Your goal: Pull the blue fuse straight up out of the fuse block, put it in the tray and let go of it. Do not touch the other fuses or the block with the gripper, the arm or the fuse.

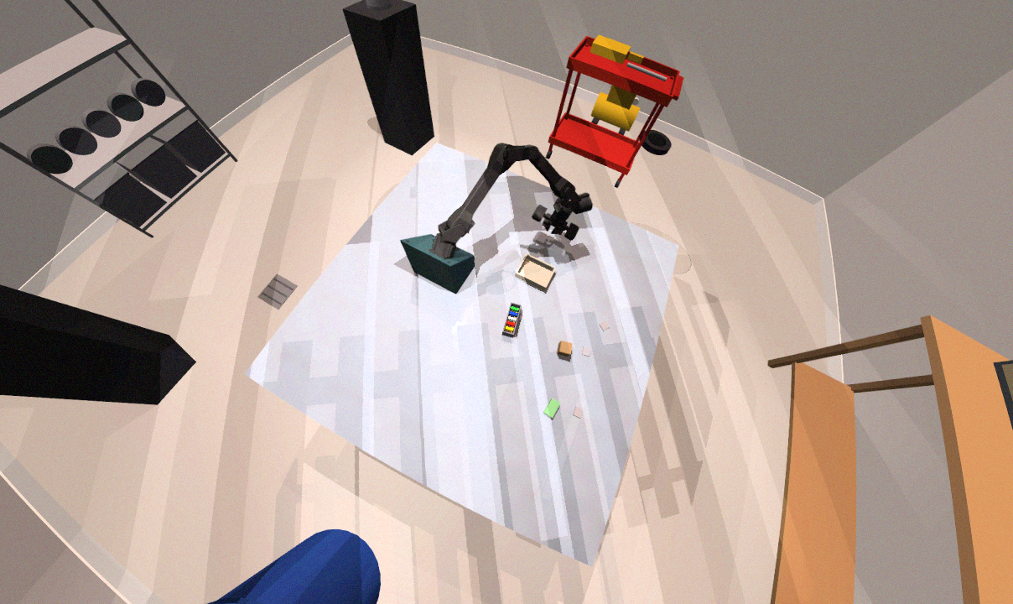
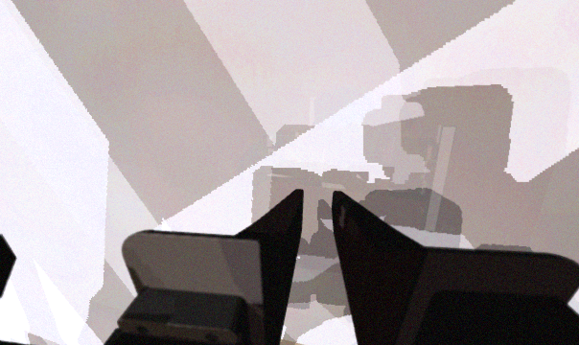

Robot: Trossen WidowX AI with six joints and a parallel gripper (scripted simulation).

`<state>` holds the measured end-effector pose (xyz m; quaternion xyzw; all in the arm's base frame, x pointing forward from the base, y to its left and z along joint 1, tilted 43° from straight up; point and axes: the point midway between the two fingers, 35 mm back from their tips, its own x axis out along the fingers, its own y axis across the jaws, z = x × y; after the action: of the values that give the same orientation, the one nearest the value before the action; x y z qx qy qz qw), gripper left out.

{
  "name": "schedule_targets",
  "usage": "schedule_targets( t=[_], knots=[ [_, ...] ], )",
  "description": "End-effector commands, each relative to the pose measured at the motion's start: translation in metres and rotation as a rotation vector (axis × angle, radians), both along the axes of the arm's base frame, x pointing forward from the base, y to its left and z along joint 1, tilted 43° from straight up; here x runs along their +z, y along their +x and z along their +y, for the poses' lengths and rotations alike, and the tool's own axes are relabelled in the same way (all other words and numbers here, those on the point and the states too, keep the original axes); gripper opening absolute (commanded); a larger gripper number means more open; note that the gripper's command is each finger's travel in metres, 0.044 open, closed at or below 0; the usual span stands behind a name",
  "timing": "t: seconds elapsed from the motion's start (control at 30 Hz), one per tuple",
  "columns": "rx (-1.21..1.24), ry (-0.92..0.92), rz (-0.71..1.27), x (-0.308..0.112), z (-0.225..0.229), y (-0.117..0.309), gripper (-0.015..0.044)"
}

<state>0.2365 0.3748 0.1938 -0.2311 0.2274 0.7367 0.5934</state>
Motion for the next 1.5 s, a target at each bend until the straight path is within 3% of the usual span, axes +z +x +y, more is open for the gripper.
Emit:
schedule_targets(
  t=[0.0, 0.17, 0.37, 0.73, 1.47],
  knots=[
    [-0.176, -0.071, 0.095, -0.036, -0.042, 0.044, 0.0074],
    [-0.390, -0.138, 0.224, -0.078, -0.102, 0.085, 0.0074],
    [-0.595, -0.219, 0.415, -0.143, -0.178, 0.102, 0.0074],
    [-0.996, -0.281, 0.895, -0.250, -0.316, 0.057, 0.0074],
    [-1.003, -0.281, 0.906, -0.262, -0.308, 0.056, 0.0074]
  ],
)
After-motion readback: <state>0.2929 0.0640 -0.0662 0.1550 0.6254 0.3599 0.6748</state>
